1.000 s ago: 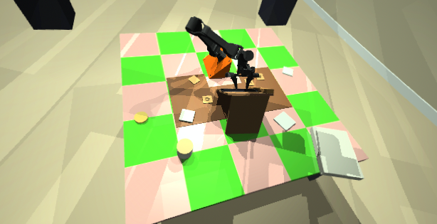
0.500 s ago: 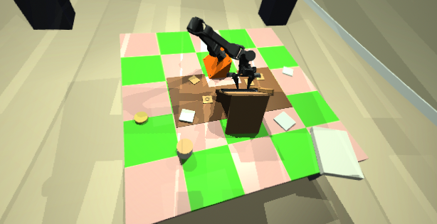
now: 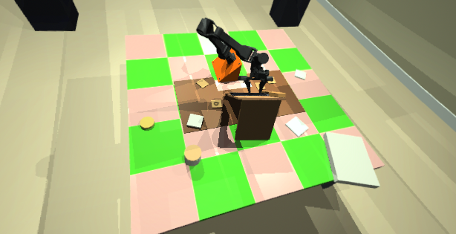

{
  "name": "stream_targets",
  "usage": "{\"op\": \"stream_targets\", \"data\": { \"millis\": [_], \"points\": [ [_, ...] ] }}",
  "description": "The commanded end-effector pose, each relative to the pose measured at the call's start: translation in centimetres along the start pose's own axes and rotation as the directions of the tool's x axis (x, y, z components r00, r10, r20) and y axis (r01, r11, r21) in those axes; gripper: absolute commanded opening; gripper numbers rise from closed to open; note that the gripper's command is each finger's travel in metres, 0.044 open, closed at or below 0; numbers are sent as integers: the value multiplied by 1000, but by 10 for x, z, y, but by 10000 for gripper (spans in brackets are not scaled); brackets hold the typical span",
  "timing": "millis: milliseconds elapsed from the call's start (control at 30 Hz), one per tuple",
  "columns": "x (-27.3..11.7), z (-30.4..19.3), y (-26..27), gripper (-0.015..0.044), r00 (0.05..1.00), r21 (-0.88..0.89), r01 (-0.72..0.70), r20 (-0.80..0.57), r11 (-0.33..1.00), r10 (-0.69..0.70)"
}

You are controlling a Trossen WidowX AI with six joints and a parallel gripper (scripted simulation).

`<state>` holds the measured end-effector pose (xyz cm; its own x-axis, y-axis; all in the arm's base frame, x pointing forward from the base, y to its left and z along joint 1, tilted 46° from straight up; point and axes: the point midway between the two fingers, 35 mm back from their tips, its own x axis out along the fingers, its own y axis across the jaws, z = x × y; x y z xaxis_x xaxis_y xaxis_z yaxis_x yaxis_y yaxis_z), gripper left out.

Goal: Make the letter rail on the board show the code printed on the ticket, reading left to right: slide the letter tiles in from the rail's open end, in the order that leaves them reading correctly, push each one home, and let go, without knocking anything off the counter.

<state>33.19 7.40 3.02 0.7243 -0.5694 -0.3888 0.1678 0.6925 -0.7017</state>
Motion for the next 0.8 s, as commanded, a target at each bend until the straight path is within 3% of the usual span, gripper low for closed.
{"op": "stream_targets", "data": {
  "millis": [0,767],
  "points": [
    [1,-1,4,0,1000,-1,3,-3,1000,-3],
    [1,0,16,0,1000,0,3,-3,1000,-3]
  ]
}}
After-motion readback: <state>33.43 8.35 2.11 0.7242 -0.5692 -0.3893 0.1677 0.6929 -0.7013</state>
